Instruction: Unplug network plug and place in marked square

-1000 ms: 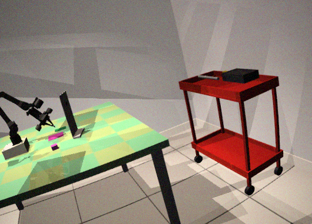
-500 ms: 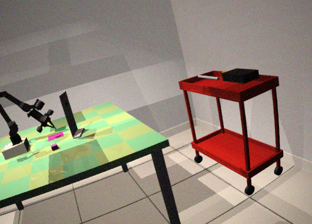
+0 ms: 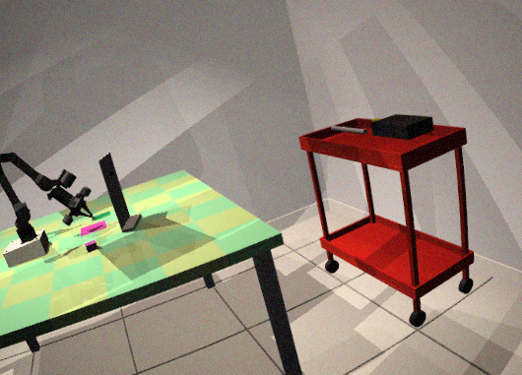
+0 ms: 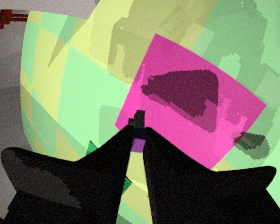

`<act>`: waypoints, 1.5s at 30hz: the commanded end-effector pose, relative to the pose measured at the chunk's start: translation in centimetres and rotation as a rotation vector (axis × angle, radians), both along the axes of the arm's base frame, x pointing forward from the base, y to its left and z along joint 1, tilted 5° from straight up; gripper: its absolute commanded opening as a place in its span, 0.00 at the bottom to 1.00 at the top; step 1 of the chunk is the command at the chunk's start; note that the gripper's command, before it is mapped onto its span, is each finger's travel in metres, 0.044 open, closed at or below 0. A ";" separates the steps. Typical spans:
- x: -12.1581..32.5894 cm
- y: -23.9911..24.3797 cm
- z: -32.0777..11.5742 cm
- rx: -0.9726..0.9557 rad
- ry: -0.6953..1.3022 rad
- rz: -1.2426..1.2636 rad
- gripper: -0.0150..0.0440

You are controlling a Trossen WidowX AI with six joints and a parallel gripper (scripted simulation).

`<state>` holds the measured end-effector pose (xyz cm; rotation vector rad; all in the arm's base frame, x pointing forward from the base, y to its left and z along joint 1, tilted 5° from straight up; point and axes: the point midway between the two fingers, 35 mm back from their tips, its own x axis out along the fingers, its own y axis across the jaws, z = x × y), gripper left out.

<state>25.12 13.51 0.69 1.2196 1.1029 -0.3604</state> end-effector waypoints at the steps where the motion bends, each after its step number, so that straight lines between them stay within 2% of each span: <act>1: -0.3 -0.1 -0.9 -0.003 0.013 -0.002 0.25; 22: -0.7 -0.1 -3.1 -0.003 0.014 -0.002 0.25; 45: -0.7 0.2 -3.5 -0.003 0.014 -0.002 0.25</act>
